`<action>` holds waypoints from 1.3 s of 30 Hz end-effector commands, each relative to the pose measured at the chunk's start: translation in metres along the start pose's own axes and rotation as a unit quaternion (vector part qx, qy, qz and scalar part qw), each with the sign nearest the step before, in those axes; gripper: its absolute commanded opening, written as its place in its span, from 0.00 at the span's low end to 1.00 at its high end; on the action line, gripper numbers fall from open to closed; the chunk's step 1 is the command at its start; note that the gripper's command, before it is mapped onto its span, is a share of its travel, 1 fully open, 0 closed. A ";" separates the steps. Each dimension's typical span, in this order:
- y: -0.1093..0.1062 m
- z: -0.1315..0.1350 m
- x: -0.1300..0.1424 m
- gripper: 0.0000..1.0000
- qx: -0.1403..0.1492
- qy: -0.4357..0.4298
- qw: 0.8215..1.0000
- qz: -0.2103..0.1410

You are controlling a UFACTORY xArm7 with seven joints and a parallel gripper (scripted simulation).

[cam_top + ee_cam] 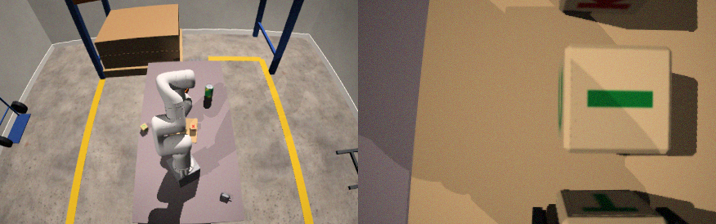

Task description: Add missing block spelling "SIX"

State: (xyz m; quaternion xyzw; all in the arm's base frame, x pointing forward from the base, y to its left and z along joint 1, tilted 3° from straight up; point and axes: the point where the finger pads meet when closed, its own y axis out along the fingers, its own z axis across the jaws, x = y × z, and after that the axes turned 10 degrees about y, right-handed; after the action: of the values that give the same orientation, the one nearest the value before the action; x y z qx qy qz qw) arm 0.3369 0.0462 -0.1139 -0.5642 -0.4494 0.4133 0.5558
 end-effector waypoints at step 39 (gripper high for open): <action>-0.084 -0.001 0.000 1.00 -0.001 0.000 1.000 -0.001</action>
State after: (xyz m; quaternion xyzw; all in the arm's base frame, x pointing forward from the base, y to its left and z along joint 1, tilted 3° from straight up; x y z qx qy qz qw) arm 0.3330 0.0443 -0.0306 -0.5648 -0.4493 0.4127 0.5557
